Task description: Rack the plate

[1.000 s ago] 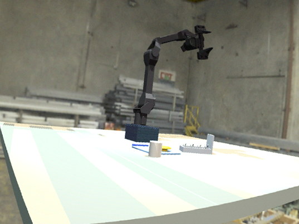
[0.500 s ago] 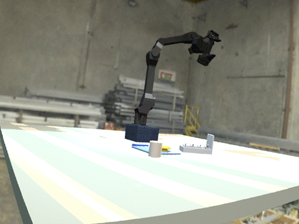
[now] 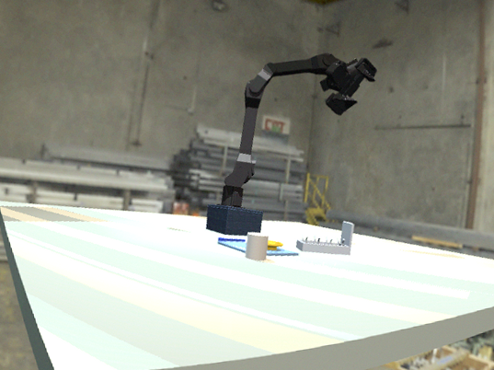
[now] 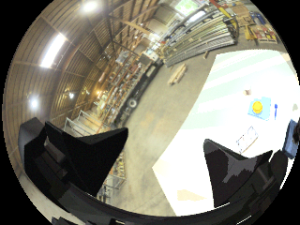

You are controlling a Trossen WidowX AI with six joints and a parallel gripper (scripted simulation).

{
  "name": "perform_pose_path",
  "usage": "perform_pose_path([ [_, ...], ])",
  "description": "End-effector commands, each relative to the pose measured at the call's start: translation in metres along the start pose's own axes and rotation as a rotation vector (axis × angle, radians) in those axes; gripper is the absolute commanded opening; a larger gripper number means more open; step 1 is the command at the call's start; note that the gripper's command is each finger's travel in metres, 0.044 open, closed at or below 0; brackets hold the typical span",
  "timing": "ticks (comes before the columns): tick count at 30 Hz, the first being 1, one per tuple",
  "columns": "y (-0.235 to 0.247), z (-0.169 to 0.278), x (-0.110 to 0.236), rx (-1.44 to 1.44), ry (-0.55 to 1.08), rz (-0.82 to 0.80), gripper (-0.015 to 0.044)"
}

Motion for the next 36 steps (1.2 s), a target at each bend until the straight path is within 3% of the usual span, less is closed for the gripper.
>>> perform_pose_path([
  [1,-0.005,0.003,-0.015,0.067,0.013,0.048,0.04],
  [19,-0.048,-0.006,-0.102,0.549,0.162,0.323,0.04],
  [36,-0.12,-0.038,-0.178,0.936,0.517,0.525,0.04],
])
Point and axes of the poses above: the point midway between the two fingers, 35 mm back from their tips, its own x axis back along the fingers, its own y axis across the jaws, z = x × y, the point moved 6 cm from there along x, back along the fingers, and after that the axes turned 15 degrees about x, right-handed, at the moved point
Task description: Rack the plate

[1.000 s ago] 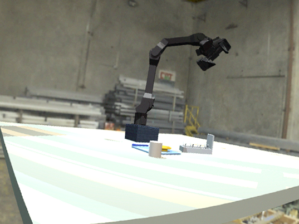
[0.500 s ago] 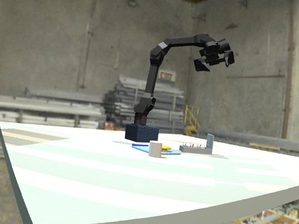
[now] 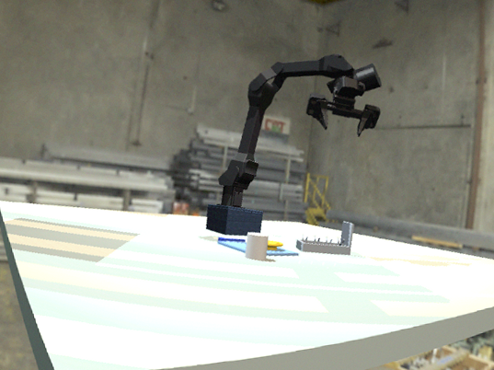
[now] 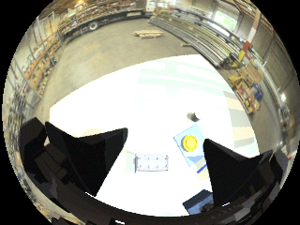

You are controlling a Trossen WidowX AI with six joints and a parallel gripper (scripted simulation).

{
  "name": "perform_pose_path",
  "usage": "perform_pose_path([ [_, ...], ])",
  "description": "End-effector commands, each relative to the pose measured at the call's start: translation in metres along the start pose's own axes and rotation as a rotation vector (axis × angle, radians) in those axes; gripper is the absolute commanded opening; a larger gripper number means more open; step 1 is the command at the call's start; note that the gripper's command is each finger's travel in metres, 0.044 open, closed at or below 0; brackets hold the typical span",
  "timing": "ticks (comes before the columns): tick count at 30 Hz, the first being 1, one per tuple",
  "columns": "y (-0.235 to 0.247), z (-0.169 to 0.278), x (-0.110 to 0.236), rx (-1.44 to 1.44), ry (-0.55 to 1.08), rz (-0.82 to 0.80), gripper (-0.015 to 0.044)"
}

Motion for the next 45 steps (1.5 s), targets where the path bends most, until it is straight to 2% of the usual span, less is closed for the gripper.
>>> perform_pose_path([
  [1,-0.013,-0.001,-0.02,0.084,0.081,0.006,0.04],
  [11,-0.057,0.002,-0.076,0.314,0.307,-0.06,0.04],
  [23,-0.114,0.02,-0.131,0.53,0.511,-0.301,0.04],
  [28,-0.138,0.03,-0.149,0.59,0.545,-0.43,0.04],
  [34,-0.14,0.032,-0.154,0.597,0.547,-0.447,0.04],
  [41,-0.123,0.088,-0.237,0.597,0.547,-0.447,0.04],
  [45,-0.121,0.095,-0.244,0.597,0.547,-0.447,0.04],
])
Point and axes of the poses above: the point midway between the two fingers, 35 mm back from their tips, its own x axis back along the fingers, its own y axis across the jaws, z = x × y, the point moved 6 cm from there along x, back along the fingers, and after that the axes turned 15 degrees about x, right-handed, at the moved point
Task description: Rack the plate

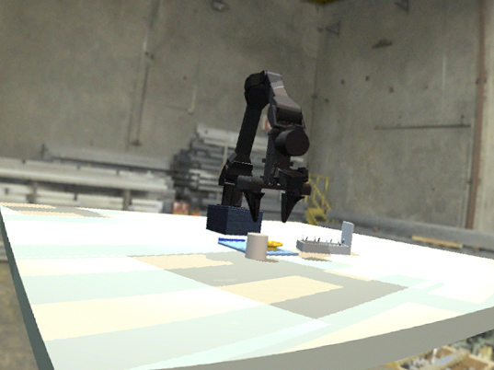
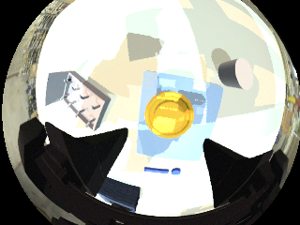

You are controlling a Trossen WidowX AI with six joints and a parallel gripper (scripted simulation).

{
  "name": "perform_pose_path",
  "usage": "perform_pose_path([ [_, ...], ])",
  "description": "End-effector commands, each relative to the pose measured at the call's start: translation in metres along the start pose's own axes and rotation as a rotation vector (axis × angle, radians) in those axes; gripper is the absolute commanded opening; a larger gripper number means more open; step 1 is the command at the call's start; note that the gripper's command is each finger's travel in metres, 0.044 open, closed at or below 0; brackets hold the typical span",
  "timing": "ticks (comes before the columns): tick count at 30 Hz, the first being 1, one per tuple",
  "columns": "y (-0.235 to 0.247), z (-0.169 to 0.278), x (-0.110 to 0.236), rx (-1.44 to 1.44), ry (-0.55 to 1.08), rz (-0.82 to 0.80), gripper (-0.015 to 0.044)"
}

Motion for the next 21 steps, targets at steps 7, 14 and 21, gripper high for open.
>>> perform_pose_path([
  [7,-0.002,-0.002,-0.005,0.005,-0.03,0.013,0.04],
  [14,-0.002,-0.003,-0.017,0.005,-0.03,0.013,0.04],
  [21,-0.003,-0.004,-0.028,0.005,-0.03,0.013,0.04],
])
Point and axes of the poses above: the point midway between the two fingers, 35 mm back from their tips, its own x axis back along the fingers, its own y axis across the jaws, z = x × y, the point moved 6 cm from there along x, back along the fingers, and after that the axes turned 15 degrees about x, right-handed, at the moved point
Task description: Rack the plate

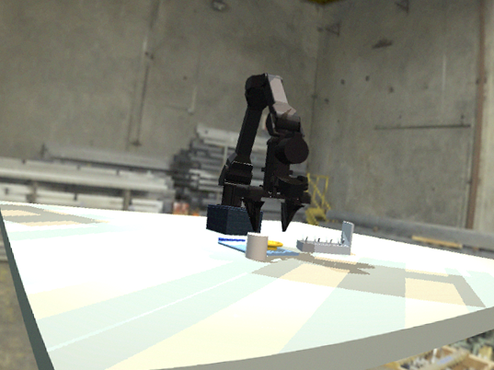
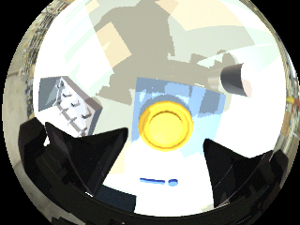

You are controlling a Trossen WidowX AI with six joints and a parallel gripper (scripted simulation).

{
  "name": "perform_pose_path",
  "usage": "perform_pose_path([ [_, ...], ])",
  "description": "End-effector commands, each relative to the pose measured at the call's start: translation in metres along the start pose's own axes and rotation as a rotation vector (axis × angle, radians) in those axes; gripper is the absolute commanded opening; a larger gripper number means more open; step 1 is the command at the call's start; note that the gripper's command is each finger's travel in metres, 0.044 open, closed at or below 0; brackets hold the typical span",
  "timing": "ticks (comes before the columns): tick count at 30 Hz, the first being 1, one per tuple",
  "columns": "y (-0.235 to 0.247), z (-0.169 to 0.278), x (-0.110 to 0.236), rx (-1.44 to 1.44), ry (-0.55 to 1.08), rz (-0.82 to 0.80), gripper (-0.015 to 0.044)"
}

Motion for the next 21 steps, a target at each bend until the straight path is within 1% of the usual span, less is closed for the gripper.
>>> perform_pose_path([
  [1,0.001,0.0,-0.006,0.001,-0.001,-0.005,0.04],
  [21,0.002,0.002,-0.038,0.001,-0.001,-0.006,0.04],
])
Point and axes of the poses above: the point midway between the two fingers, 35 mm back from their tips, its own x axis back along the fingers, its own y axis across the jaws, z = x × y, the point moved 6 cm from there along x, back along the fingers, and after that the axes turned 15 degrees about x, right-handed, at the moved point
